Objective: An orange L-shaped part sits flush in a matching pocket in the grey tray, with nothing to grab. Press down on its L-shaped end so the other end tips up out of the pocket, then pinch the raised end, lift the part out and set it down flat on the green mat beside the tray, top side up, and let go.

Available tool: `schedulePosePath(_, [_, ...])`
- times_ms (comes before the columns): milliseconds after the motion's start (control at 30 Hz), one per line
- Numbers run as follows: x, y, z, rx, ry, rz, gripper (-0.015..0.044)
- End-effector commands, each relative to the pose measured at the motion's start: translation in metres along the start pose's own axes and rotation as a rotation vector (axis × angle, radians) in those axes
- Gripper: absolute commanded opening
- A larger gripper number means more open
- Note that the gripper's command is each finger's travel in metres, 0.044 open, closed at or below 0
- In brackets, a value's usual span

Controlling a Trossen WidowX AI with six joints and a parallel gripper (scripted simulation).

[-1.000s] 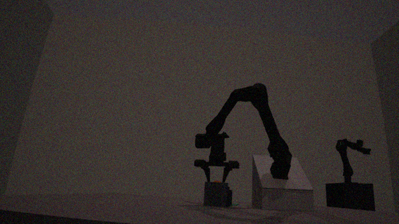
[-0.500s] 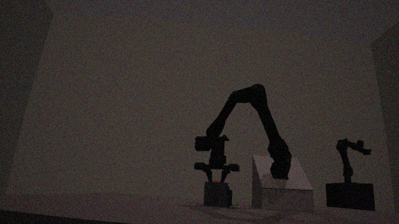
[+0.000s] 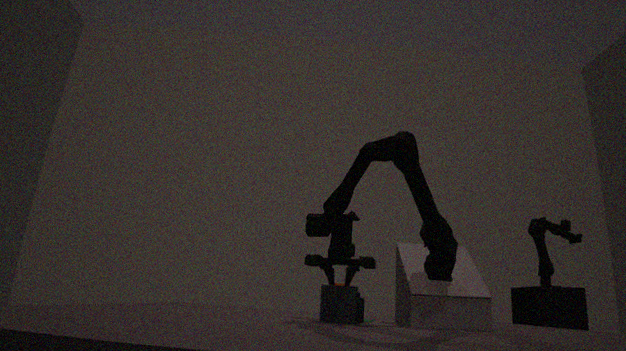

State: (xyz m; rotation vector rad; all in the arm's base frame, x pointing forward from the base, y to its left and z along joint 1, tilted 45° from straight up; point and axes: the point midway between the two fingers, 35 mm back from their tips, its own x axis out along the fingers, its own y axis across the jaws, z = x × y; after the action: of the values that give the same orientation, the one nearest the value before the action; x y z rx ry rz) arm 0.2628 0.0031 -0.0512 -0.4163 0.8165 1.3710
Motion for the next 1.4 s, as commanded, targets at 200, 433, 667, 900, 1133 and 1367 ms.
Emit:
schedulePosePath(200, [-0.005,0.0,0.0,-0.001,0.0,0.0,0.0])
schedulePosePath(433, [-0.016,0.0,0.0,0.001,-0.001,0.001,0.0])
schedulePosePath(667, [-0.027,0.0,0.0,0.002,-0.001,0.001,0.0])
schedulePosePath(900, [-0.038,0.0,0.0,0.003,-0.001,0.001,0.0])
schedulePosePath(1133, [-0.049,0.0,0.0,0.003,-0.001,0.001,0.0])
schedulePosePath(1367, [-0.06,0.0,-0.001,0.003,-0.001,0.001,0.0])
